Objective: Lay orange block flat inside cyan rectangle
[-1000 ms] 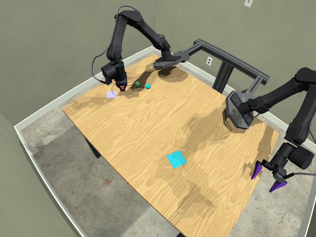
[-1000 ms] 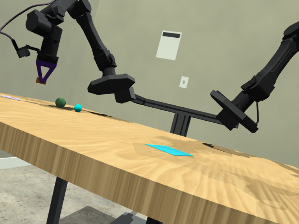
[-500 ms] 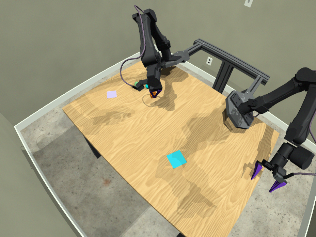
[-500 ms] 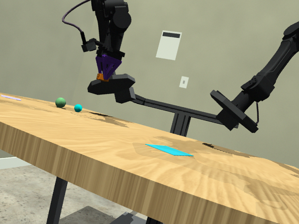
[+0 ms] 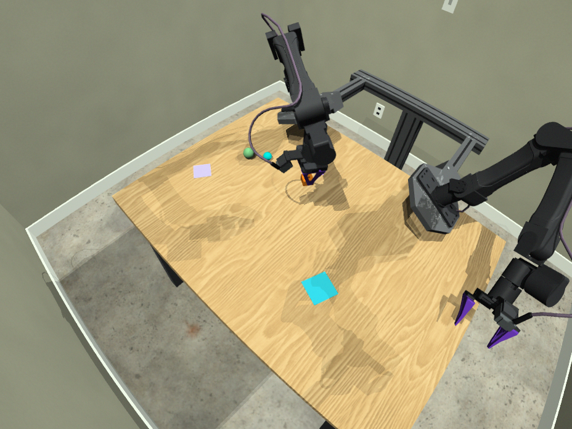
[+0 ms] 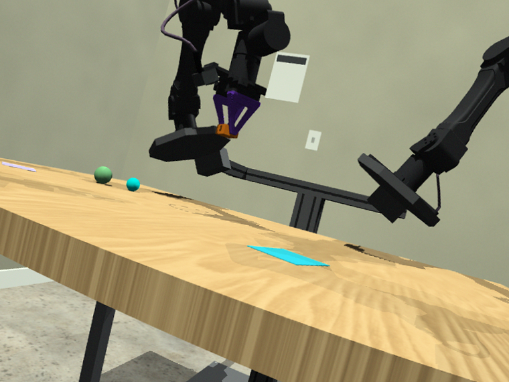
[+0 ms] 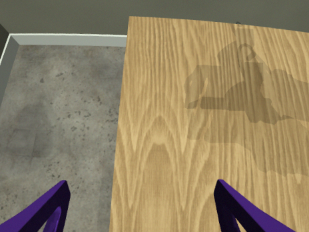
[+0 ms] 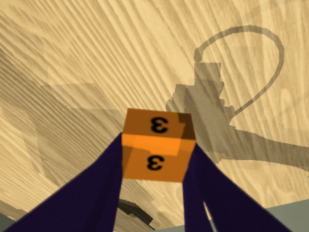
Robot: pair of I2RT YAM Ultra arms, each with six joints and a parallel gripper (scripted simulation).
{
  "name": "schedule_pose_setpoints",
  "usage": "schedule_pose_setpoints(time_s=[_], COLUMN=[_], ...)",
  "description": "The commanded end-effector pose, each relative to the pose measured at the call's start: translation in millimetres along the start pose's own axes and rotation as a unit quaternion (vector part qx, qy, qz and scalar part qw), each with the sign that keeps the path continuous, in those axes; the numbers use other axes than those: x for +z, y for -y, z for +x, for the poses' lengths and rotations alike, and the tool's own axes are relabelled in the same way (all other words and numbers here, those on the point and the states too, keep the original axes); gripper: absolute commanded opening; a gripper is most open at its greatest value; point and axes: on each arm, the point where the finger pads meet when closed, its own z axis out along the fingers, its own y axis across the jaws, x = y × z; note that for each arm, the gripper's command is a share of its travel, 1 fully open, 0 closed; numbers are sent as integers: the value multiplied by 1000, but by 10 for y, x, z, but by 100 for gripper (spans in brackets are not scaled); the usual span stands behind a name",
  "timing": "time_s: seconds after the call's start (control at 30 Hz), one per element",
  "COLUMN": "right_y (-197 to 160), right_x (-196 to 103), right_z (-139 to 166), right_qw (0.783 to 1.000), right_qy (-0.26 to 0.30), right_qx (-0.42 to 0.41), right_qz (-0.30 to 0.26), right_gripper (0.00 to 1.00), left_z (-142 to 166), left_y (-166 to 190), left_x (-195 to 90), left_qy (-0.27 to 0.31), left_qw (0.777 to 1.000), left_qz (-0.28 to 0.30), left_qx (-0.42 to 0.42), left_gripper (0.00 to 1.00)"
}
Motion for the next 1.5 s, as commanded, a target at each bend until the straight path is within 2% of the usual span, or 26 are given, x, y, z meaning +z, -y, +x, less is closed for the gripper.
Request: schedule_pose_setpoints(time_s=[0.0, 0.1, 0.17, 0.33, 0.43, 0.67, 0.73, 1.0, 1.23, 1.3, 1.47], right_y=[-40, -169, -169, -366, -327, -229, -229, -181, -121, -121, -94], right_x=[-83, -122, -122, -158, -187, -204, -204, -256, -233, -233, -245], right_z=[67, 47, 47, 35, 31, 24, 24, 16, 35, 35, 56], right_qw=[1000, 999, 999, 990, 980, 959, 959, 911, 871, 871, 823], right_qy=[1, -6, -6, -25, -38, -60, -60, -86, -109, -109, -126], right_qx=[-1, -5, -5, -30, -48, -74, -74, -114, -139, -139, -165], right_qz=[1, -38, -38, -138, -188, -266, -266, -386, -459, -459, -528], right_gripper=[27, 27, 27, 27, 27, 27, 27, 27, 27, 27, 27], left_z=[24, 24, 24, 24, 24, 24, 24, 24, 24, 24, 24], left_y=[114, 114, 114, 114, 114, 114, 114, 114, 114, 114, 114], left_x=[-20, -20, -20, -20, -20, -20, -20, -20, -20, -20, -20], left_qy=[-3, -3, -3, -3, -3, -3, -3, -3, -3, -3, -3], left_qw=[1000, 1000, 1000, 1000, 1000, 1000, 1000, 1000, 1000, 1000, 1000], left_qz=[16, 16, 16, 16, 16, 16, 16, 16, 16, 16, 16], left_qx=[8, 8, 8, 8, 8, 8, 8, 8, 8, 8, 8], left_gripper=[100, 100, 100, 100, 100, 100, 100, 100, 100, 100, 100])
